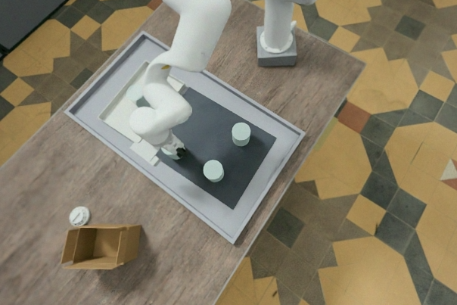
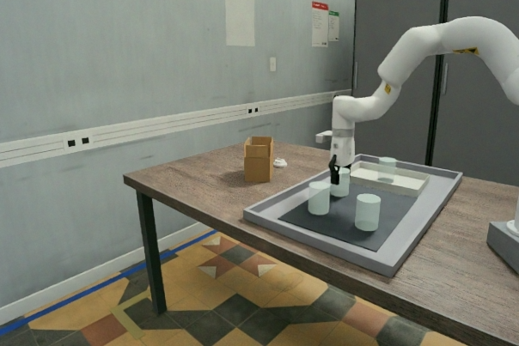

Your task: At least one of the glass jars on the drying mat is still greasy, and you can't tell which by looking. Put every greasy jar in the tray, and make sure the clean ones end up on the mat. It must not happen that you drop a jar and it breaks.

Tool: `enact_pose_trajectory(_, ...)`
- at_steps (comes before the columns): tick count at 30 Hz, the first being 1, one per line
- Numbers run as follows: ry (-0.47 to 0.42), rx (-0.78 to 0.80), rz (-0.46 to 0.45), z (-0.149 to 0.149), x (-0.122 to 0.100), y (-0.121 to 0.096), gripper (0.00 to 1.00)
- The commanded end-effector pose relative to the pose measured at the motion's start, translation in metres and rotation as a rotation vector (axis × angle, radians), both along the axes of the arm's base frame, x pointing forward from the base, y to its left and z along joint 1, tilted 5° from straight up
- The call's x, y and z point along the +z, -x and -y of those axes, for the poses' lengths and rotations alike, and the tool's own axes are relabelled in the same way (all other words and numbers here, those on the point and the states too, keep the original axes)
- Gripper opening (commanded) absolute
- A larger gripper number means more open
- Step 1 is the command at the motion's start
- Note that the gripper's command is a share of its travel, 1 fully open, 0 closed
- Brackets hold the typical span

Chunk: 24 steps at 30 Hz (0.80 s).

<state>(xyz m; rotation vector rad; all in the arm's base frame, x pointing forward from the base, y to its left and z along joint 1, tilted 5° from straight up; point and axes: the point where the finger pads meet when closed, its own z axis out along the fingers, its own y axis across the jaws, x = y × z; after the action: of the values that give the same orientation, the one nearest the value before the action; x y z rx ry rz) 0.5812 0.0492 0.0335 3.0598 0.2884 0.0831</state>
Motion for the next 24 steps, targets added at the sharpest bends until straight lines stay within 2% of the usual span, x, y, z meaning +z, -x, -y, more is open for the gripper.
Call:
enact_pose_trajectory(1,-0.001,0.000,0.004,-0.0003,0.0020,-0.0015,0.86)
enact_pose_trajectory(24,-0.001,0.000,0.004,-0.0003,0.0020,-0.0015,0.83)
